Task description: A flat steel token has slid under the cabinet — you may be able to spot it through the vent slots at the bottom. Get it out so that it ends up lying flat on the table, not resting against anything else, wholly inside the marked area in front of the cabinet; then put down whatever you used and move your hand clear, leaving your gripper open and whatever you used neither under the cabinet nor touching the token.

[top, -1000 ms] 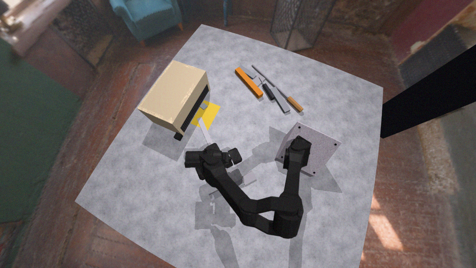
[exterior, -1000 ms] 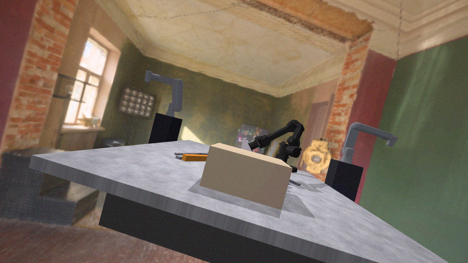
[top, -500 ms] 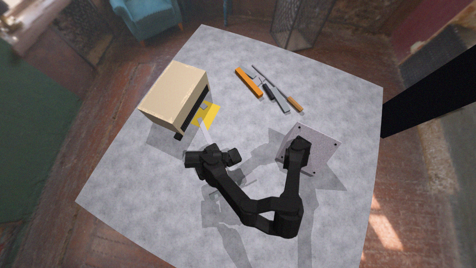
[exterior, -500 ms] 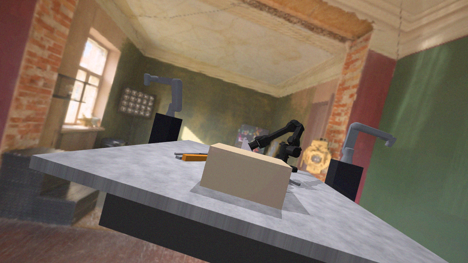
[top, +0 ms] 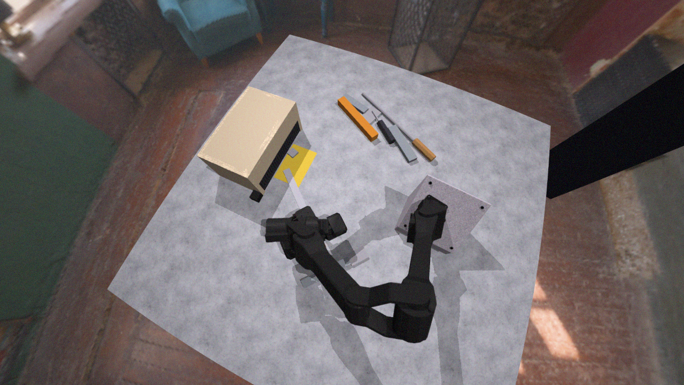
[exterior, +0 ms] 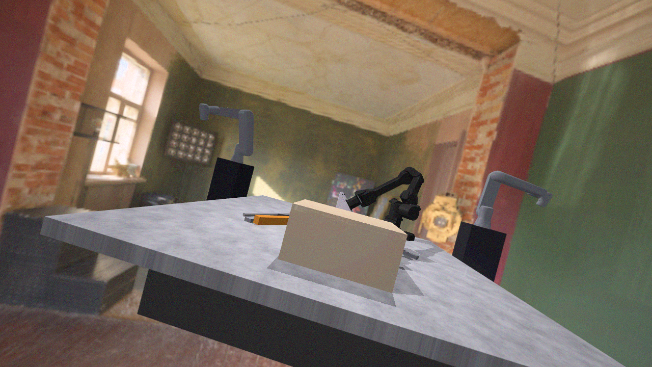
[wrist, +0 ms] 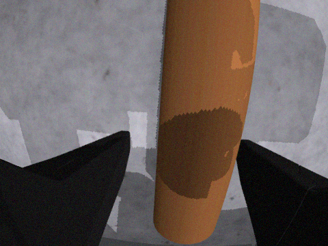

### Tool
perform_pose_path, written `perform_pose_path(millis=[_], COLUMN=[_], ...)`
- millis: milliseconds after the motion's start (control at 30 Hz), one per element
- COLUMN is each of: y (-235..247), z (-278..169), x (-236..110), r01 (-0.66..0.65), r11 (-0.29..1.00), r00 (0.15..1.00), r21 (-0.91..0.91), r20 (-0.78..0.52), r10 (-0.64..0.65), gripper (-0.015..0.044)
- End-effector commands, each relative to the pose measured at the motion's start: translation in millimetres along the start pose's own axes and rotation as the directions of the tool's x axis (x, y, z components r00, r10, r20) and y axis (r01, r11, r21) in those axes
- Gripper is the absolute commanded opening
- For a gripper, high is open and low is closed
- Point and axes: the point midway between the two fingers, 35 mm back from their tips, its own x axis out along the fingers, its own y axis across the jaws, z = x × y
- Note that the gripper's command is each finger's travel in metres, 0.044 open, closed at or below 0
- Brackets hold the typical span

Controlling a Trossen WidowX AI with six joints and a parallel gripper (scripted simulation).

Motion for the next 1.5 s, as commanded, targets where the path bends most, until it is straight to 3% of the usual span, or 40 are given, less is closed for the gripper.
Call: perform_pose_path(millis=[0, 400, 567, 1467], y=[0.0, 0.0, 0.0, -0.9], z=[0.0, 0.0, -0.2, 33.2], x=[-0.2, -0.2, -0.2, -0.2], r01=[0.0, 0.0, 0.0, 0.006], r11=[1.0, 1.0, 1.0, 1.0], r00=[1.0, 1.0, 1.0, 1.0], r21=[0.0, 0.0, 0.0, -0.01], r20=[0.0, 0.0, 0.0, 0.004], r10=[0.0, 0.0, 0.0, -0.006], gripper=[0.0191, 0.0111, 0.0, 0.0])
